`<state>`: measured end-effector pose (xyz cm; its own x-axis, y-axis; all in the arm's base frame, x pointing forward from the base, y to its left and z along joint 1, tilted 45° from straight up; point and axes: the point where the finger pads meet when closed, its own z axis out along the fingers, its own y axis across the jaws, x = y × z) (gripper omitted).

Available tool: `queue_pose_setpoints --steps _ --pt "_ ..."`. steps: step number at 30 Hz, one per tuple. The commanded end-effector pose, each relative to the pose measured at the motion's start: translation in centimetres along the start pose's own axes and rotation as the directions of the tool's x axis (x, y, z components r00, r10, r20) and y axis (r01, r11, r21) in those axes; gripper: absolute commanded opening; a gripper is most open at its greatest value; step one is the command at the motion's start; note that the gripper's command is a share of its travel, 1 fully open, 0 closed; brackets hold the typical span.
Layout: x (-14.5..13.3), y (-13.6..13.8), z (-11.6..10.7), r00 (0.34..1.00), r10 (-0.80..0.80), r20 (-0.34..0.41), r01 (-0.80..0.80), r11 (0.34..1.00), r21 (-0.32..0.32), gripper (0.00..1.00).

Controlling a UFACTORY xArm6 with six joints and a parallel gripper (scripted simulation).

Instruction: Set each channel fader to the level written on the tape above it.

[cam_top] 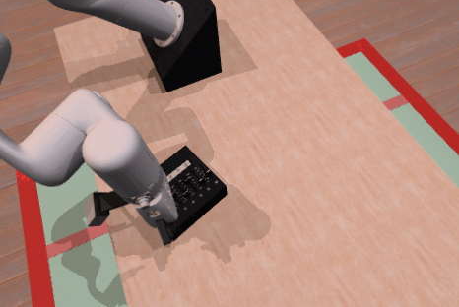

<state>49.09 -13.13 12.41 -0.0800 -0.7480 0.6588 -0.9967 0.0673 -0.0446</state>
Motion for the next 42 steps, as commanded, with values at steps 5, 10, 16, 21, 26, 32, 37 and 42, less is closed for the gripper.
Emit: queue_pose_setpoints --steps 5,10,16,21,26,32,37,42 --pt "0.39 -0.78 0.61 0.911 0.413 -0.003 -0.413 0.91 0.017 1.0" --pt "0.42 -0.81 0.65 0.824 0.567 -0.001 -0.567 0.824 0.018 1.0" --pt "0.42 -0.81 0.65 0.677 0.736 -0.001 -0.736 0.677 0.023 0.0" --pt "0.42 -0.81 0.65 0.532 0.847 -0.004 -0.846 0.532 0.036 0.0" --pt "0.42 -0.81 0.65 0.385 0.923 -0.005 -0.921 0.385 0.061 0.0" --pt "0.42 -0.81 0.65 0.384 0.923 -0.005 -0.921 0.384 0.061 0.0" --pt "0.42 -0.81 0.65 0.384 0.923 -0.005 -0.921 0.384 0.061 0.0" --pt "0.42 -0.81 0.65 0.384 0.923 -0.005 -0.921 0.384 0.061 0.0"
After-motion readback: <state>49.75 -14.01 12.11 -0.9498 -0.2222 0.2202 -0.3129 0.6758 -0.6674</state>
